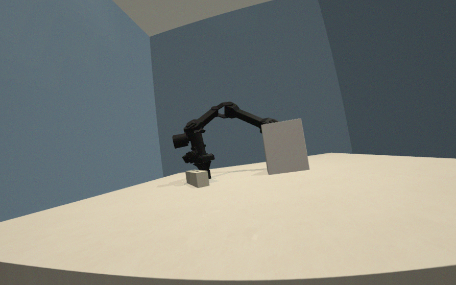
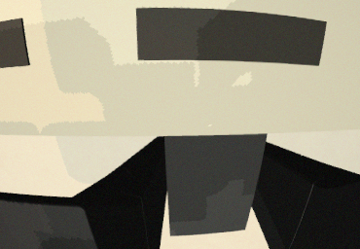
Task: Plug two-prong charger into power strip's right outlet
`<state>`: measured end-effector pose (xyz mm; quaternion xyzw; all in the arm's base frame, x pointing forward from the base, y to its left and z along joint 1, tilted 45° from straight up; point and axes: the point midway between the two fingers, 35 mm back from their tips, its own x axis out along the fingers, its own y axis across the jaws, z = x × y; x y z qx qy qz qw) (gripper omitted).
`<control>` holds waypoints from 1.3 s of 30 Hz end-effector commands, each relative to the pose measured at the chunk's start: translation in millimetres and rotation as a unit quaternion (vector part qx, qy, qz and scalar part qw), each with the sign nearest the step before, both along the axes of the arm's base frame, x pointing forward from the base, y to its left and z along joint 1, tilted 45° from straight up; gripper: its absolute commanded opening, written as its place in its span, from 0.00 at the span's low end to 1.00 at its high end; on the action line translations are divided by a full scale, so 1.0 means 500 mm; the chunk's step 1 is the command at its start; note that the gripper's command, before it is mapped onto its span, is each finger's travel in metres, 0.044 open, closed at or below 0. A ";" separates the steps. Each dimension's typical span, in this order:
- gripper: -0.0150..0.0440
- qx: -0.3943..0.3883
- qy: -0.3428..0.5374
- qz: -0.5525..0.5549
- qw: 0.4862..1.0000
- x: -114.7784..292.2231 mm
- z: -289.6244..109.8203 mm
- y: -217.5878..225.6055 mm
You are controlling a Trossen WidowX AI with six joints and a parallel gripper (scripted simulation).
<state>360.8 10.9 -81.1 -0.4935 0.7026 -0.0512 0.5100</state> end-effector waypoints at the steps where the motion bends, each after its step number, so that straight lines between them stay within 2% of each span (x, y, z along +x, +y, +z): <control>1: 0.25 0.009 -0.012 -0.002 1.000 0.015 -0.007 0.009; 39: 0.25 0.009 -0.012 -0.002 1.000 0.008 -0.003 0.005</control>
